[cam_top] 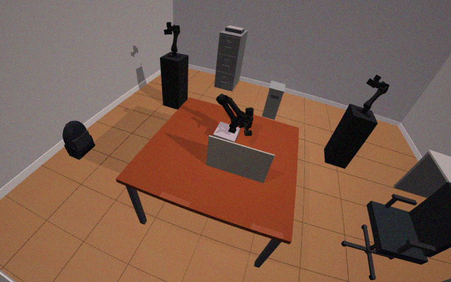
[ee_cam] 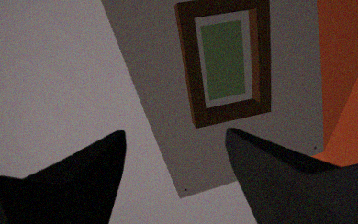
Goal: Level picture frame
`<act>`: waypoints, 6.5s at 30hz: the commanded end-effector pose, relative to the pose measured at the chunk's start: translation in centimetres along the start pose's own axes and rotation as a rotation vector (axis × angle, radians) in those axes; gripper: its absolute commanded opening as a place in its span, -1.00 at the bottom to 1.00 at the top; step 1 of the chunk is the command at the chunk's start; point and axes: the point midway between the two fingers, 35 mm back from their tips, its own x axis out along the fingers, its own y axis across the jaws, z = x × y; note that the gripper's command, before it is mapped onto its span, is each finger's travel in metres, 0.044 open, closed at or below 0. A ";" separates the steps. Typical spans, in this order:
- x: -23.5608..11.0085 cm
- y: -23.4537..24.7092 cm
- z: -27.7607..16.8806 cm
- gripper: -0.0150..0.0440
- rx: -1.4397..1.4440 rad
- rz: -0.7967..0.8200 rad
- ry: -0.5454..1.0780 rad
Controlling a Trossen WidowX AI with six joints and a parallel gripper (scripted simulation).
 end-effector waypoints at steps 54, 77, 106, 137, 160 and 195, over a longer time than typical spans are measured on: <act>0.2 -0.2 -0.2 0.39 -0.015 -0.001 0.012; 8.1 -3.7 0.1 0.39 -0.178 0.008 -0.001; 16.1 -3.5 0.1 0.39 -0.178 0.015 0.001; 19.7 -3.3 0.0 0.39 -0.178 0.019 0.002; 20.1 -3.3 0.1 0.39 -0.178 0.019 0.002; 20.1 -3.4 0.1 -0.49 -0.178 0.019 0.002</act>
